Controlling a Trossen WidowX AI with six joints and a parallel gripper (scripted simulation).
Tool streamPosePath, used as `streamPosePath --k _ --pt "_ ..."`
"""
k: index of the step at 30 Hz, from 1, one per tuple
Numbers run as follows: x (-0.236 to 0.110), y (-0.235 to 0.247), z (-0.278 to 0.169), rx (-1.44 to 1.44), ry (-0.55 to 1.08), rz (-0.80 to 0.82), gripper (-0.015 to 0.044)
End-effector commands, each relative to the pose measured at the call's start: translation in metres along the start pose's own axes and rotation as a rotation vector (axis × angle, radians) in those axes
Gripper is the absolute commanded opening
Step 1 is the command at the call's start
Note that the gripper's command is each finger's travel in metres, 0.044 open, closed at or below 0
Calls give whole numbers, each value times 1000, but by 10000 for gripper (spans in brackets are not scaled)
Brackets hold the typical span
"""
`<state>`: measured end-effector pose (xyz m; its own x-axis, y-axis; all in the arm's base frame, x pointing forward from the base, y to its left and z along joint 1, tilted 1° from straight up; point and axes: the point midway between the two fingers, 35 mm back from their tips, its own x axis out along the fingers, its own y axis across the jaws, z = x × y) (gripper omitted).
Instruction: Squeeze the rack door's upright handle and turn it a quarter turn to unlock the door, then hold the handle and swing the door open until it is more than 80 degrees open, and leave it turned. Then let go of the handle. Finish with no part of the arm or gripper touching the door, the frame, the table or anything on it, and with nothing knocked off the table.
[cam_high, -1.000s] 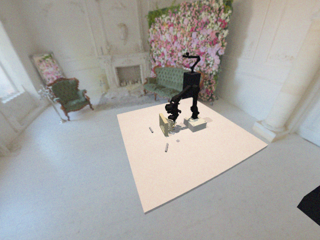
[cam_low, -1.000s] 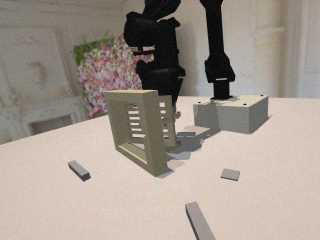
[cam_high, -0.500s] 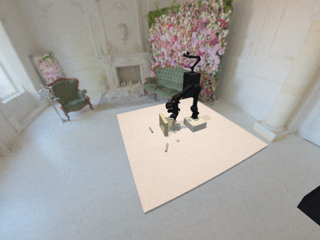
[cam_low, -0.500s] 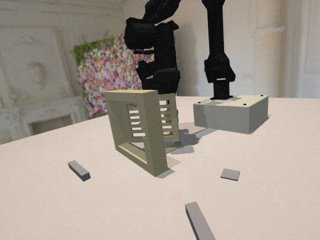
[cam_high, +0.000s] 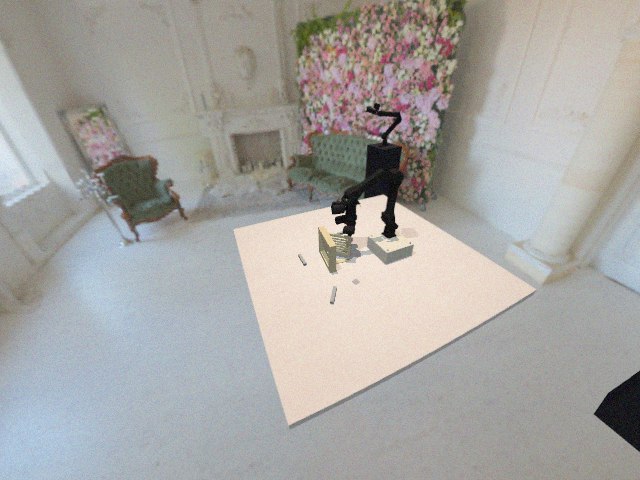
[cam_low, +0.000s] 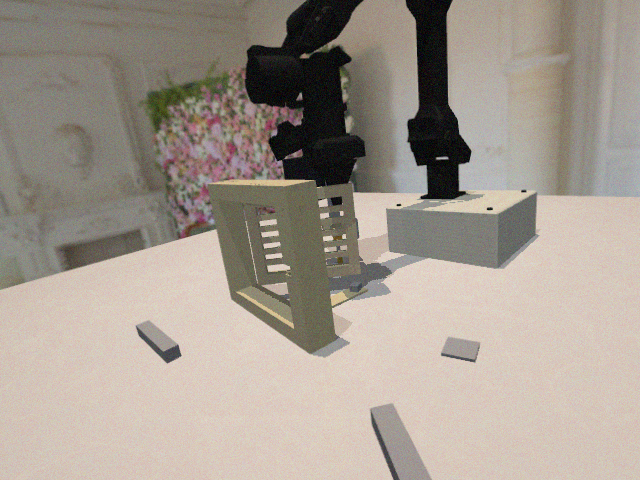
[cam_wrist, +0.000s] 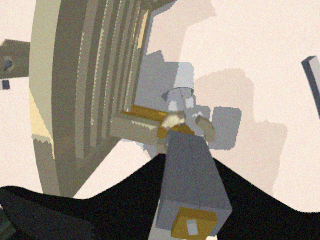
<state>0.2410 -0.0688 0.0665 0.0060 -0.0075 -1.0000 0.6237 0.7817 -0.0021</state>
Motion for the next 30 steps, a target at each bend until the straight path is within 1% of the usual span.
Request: streamPosePath --k 1,30 --pt "0 -5 2 -64 -6 3 23" --pt "0 -52 27 -456 -8 -4 23"
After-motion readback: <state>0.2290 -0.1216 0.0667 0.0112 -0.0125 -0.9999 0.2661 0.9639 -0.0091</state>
